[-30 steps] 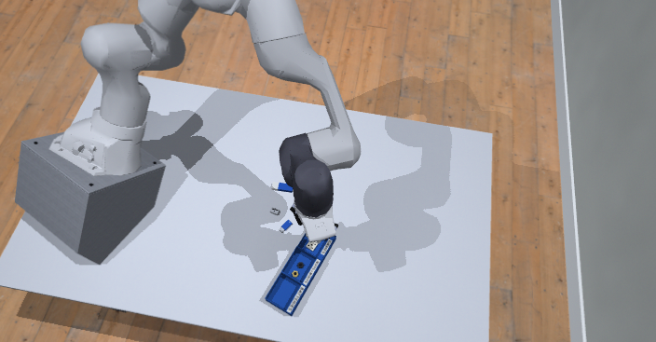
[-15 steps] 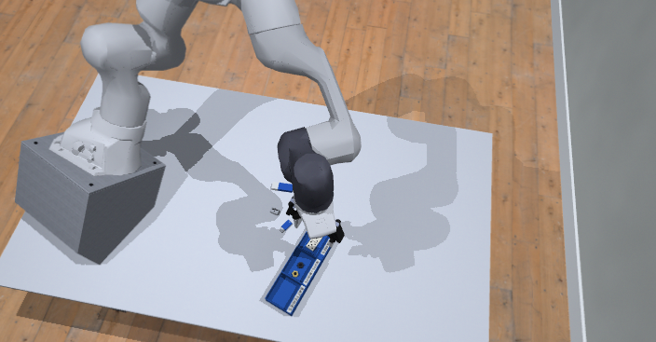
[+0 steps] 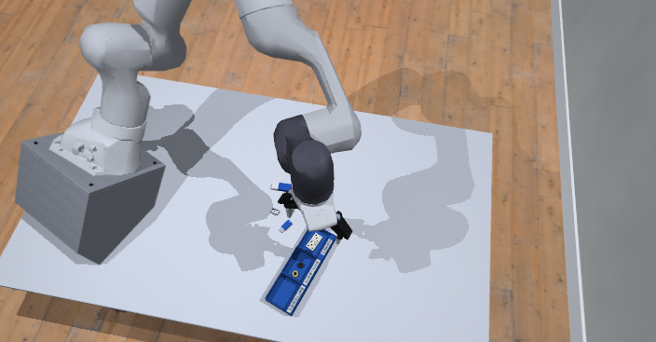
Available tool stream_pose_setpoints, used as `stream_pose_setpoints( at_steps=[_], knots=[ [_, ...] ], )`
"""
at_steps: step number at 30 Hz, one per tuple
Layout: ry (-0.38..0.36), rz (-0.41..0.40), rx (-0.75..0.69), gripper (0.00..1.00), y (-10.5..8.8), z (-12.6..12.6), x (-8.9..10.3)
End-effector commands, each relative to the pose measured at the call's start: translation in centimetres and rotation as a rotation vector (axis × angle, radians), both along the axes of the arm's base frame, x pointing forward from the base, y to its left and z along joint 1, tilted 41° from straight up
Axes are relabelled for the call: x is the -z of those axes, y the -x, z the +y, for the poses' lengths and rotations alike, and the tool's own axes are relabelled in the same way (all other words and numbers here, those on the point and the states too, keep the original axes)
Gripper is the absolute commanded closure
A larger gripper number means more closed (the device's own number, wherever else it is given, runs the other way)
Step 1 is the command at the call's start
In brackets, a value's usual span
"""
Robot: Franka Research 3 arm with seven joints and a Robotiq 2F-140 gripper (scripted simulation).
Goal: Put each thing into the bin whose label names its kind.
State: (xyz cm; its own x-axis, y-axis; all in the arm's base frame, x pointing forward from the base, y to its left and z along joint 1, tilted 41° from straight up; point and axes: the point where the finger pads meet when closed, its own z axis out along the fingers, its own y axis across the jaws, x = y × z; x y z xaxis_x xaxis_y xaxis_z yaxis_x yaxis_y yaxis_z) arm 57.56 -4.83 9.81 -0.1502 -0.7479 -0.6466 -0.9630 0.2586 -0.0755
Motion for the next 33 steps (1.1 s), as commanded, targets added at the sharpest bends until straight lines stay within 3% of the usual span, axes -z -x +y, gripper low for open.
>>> stream_pose_setpoints(
  at_steps=[1,11,33],
  knots=[
    [-0.014,0.020,0.003,0.00,0.7,-0.6,-1.1],
    [-0.014,0.020,0.003,0.00,1.4,-2.6,-3.5],
    [-0.014,0.020,0.003,0.00,1.4,-2.7,-3.6]
  ],
)
